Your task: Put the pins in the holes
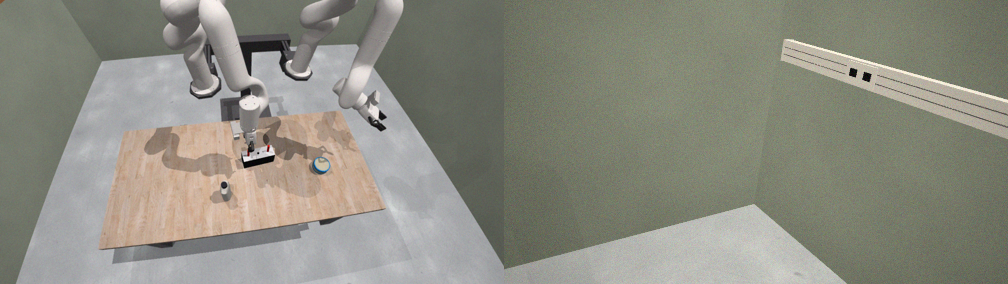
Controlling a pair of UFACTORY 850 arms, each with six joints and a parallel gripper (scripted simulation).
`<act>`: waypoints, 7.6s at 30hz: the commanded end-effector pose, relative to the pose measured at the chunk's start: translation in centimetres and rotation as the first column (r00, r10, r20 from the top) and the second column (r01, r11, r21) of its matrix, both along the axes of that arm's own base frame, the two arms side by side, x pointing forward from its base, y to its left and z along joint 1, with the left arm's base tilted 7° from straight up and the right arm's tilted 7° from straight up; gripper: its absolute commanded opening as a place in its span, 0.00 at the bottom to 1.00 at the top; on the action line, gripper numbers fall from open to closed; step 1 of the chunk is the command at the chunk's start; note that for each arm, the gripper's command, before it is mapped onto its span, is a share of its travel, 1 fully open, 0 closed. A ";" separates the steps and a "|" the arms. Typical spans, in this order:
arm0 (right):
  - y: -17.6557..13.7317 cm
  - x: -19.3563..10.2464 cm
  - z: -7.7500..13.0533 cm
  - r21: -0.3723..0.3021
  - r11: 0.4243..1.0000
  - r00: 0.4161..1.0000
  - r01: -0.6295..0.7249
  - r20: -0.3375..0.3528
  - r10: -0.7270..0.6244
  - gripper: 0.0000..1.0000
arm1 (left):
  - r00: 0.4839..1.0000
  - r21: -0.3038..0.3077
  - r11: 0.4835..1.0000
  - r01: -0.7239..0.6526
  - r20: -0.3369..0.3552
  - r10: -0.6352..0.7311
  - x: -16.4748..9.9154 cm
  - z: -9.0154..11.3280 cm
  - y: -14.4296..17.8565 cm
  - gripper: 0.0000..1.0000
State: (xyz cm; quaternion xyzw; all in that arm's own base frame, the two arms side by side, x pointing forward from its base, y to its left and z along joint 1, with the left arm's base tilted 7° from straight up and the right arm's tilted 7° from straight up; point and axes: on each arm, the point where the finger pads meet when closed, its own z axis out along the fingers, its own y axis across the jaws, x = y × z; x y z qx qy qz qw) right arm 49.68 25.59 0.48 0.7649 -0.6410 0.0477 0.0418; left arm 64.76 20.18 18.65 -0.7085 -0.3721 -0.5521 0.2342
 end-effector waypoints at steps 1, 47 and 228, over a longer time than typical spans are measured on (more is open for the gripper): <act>0.1 0.1 0.1 0.001 1.000 1.000 0.000 0.002 0.000 1.00 | 1.000 0.001 1.000 0.000 0.002 0.000 0.1 0.1 0.0 1.00; 0.2 0.1 0.9 0.001 1.000 1.000 0.000 0.002 0.000 1.00 | 1.000 0.001 1.000 0.000 0.002 0.000 0.1 0.1 0.0 1.00; 2.7 -14.6 -11.0 -0.003 1.000 1.000 0.000 -0.005 0.000 0.00 | 1.000 0.001 1.000 0.000 0.002 0.000 0.1 0.1 0.0 1.00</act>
